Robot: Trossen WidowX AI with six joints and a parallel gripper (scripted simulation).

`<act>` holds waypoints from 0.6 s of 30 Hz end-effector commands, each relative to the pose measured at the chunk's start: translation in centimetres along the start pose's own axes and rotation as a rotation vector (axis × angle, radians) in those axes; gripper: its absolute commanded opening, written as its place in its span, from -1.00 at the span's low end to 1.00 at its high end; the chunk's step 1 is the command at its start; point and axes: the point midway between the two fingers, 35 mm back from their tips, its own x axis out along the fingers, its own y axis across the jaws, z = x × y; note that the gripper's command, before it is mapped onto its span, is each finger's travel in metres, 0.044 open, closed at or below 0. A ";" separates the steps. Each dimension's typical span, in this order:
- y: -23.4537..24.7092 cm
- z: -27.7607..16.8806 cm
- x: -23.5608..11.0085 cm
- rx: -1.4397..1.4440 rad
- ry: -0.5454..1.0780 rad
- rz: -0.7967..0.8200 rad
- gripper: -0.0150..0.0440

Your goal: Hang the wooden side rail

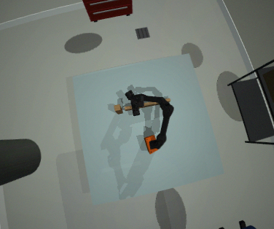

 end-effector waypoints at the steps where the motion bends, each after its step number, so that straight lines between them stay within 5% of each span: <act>1: 0.2 -0.2 -0.6 0.002 0.002 0.014 -0.49; 18: 0.2 -0.2 -0.9 0.002 0.002 0.014 -0.49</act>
